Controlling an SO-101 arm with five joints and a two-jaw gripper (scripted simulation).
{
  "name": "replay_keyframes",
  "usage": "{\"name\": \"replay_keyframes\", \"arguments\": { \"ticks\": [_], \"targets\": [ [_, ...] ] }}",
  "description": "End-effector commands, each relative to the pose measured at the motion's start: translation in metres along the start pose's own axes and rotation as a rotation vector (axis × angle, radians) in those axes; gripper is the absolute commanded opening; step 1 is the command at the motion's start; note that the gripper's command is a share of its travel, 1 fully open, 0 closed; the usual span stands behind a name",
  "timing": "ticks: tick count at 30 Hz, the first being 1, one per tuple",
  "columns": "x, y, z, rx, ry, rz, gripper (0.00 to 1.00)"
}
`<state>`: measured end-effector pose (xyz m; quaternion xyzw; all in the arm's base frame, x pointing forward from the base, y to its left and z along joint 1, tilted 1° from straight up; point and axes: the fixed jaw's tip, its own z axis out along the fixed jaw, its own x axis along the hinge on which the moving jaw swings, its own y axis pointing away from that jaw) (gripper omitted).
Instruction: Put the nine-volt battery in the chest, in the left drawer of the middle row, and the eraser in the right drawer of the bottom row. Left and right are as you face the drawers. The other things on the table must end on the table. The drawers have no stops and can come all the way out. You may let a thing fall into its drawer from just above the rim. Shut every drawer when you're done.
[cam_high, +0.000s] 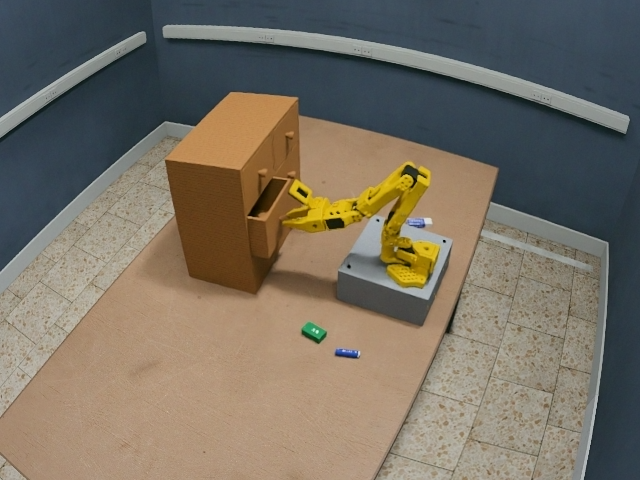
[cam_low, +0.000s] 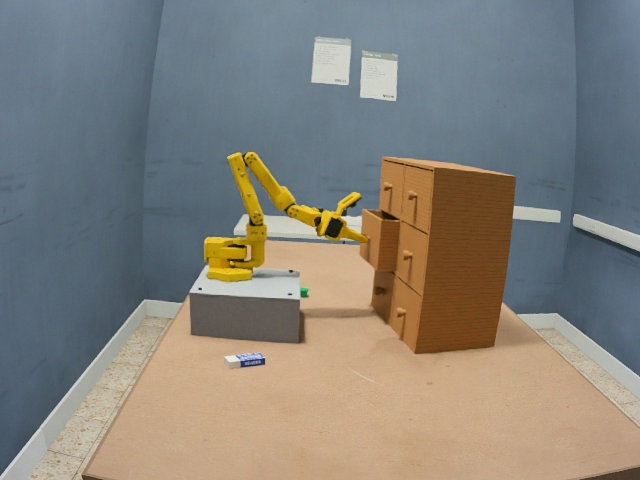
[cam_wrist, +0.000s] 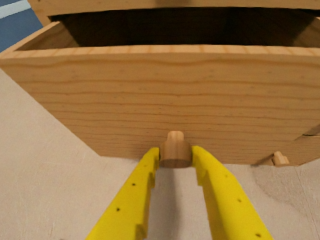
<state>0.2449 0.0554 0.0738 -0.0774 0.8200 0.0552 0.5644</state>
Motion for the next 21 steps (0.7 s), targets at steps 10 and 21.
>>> {"name": "replay_keyframes", "arguments": {
  "ticks": [10,21],
  "targets": [
    [0.0004,0.0024,-0.0038,-0.009,-0.001,-0.008,0.00],
    [0.0011,0.0025,-0.0062,-0.010,-0.001,-0.009,0.00]
  ]
}}
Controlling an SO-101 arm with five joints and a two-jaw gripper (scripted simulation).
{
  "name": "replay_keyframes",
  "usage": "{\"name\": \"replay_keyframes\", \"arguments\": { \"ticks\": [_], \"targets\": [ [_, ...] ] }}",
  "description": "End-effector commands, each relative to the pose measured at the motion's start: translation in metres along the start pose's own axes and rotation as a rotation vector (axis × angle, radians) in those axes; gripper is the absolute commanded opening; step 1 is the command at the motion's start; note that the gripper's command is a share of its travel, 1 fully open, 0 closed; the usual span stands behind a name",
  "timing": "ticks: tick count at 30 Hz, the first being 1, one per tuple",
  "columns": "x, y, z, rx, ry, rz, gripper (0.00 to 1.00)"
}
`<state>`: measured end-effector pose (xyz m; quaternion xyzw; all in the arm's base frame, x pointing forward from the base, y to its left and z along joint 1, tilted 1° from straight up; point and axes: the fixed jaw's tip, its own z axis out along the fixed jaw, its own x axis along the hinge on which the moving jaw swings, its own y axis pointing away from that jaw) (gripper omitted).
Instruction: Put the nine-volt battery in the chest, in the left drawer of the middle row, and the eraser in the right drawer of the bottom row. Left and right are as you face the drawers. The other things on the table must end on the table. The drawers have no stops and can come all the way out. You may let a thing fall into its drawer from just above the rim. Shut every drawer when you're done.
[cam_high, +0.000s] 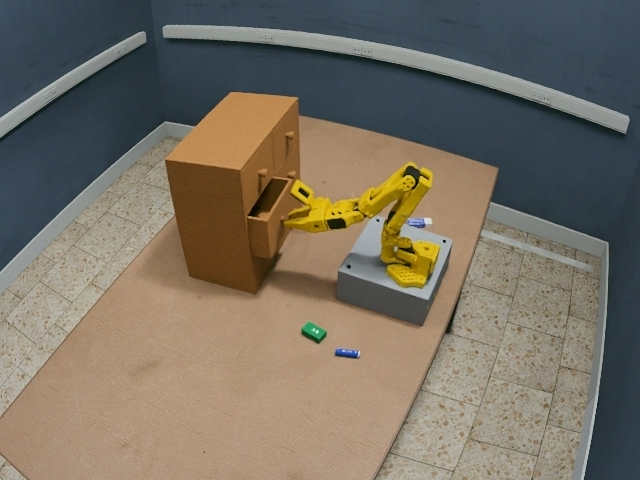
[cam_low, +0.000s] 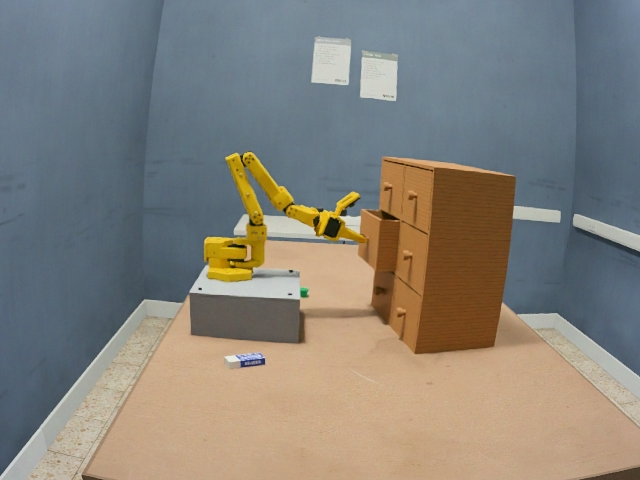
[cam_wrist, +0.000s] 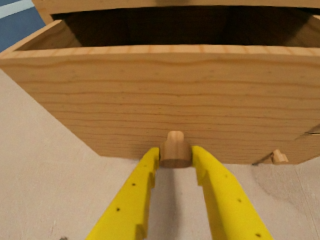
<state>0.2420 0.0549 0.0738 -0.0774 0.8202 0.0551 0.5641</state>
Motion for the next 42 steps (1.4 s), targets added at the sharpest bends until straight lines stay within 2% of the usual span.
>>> {"name": "replay_keyframes", "arguments": {
  "ticks": [1,15,30,42],
  "targets": [
    [0.000,0.003,-0.004,-0.010,-0.002,-0.009,0.00],
    [0.003,0.003,-0.011,-0.012,-0.002,-0.009,0.00],
    [0.003,0.003,-0.011,-0.012,-0.002,-0.009,0.00],
    [0.005,0.003,-0.018,-0.014,-0.002,-0.010,0.00]
  ]
}}
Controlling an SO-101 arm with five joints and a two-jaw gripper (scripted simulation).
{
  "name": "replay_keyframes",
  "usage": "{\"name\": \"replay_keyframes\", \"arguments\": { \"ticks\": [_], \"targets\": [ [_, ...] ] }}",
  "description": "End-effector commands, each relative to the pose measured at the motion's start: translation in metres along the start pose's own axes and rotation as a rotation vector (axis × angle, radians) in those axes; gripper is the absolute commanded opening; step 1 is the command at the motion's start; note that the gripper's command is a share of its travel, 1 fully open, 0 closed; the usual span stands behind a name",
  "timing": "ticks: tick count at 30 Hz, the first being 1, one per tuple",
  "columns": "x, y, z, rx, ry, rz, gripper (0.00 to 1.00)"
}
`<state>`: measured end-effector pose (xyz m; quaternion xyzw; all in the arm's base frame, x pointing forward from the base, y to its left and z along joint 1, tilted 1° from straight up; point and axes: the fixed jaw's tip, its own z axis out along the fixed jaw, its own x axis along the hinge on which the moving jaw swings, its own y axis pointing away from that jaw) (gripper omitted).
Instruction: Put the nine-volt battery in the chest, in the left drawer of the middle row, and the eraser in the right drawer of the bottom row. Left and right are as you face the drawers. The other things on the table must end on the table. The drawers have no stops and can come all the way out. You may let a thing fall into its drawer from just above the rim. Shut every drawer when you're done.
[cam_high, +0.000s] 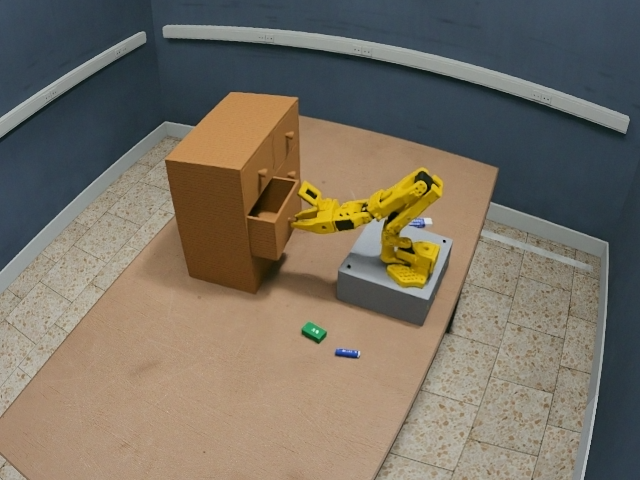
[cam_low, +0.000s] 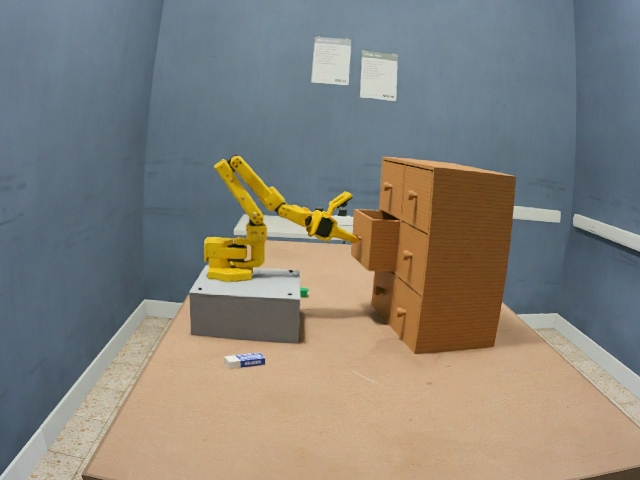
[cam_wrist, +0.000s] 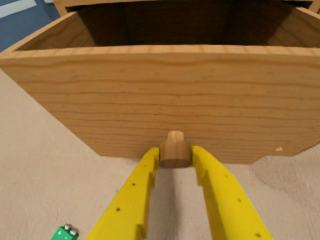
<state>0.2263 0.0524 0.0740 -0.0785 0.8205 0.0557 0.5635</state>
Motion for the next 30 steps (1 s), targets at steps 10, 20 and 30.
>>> {"name": "replay_keyframes", "arguments": {
  "ticks": [10,20,30],
  "targets": [
    [0.0013,0.0031,-0.0061,-0.013,-0.003,-0.009,0.00],
    [0.0013,0.0031,-0.0061,-0.013,-0.003,-0.009,0.00],
    [0.0022,0.0033,-0.0091,-0.014,-0.003,-0.009,0.00]
  ]
}}
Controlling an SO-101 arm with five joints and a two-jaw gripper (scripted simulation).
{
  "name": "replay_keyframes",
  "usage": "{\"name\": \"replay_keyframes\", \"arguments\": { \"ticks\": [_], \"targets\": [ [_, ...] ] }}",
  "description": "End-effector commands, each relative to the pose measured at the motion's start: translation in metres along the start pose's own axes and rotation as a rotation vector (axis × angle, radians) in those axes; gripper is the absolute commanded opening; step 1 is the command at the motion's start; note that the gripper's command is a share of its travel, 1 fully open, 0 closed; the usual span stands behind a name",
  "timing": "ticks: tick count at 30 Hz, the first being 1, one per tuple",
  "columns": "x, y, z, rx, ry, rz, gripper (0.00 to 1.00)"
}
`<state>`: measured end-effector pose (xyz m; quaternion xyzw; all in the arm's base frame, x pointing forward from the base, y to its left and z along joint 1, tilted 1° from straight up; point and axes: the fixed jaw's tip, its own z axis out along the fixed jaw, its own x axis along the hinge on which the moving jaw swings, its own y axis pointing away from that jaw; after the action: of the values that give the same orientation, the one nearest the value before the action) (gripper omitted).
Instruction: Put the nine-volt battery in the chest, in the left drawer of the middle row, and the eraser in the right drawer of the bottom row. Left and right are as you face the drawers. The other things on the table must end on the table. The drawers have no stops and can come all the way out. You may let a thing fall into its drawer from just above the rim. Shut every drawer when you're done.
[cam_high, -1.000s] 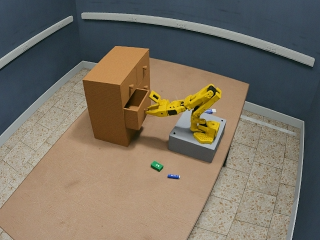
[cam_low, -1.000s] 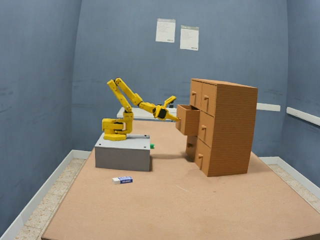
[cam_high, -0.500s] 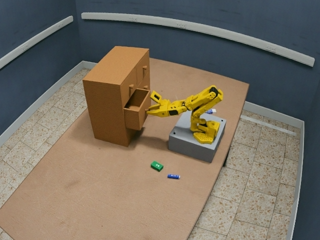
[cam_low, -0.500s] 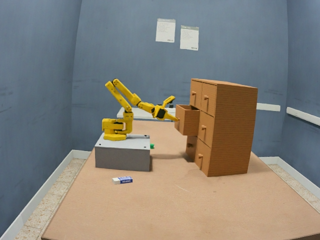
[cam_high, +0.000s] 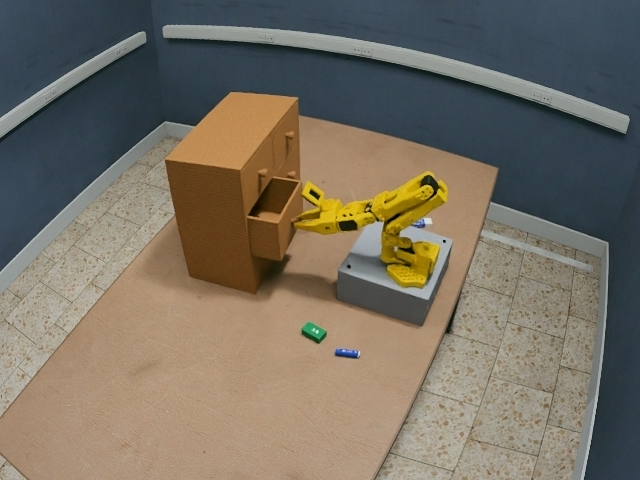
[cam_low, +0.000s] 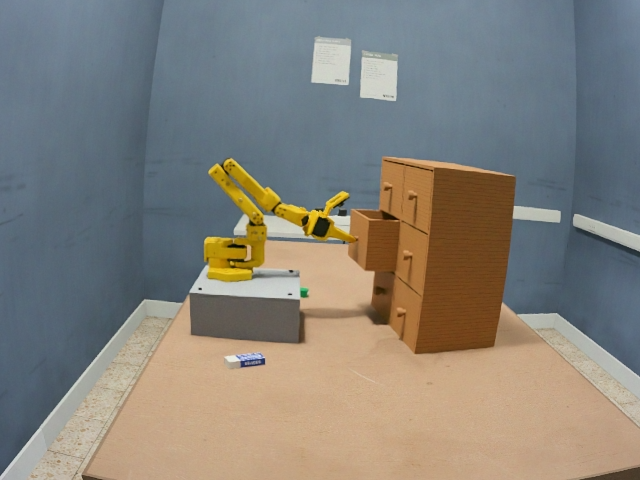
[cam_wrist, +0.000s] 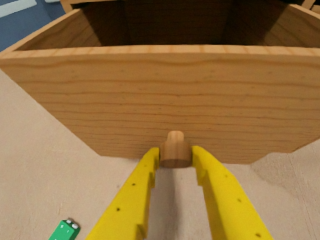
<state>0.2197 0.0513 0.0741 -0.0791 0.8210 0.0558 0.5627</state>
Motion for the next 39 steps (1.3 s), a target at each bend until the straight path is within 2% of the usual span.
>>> {"name": "replay_keyframes", "arguments": {
  "ticks": [1,9,39],
  "targets": [
    [0.0000,0.0031,-0.0032,-0.013,-0.005,-0.009,0.00],
    [0.0002,0.0031,-0.0035,-0.013,-0.005,-0.009,0.00],
    [0.0002,0.0031,-0.0035,-0.013,-0.005,-0.009,0.20]
  ]
}}
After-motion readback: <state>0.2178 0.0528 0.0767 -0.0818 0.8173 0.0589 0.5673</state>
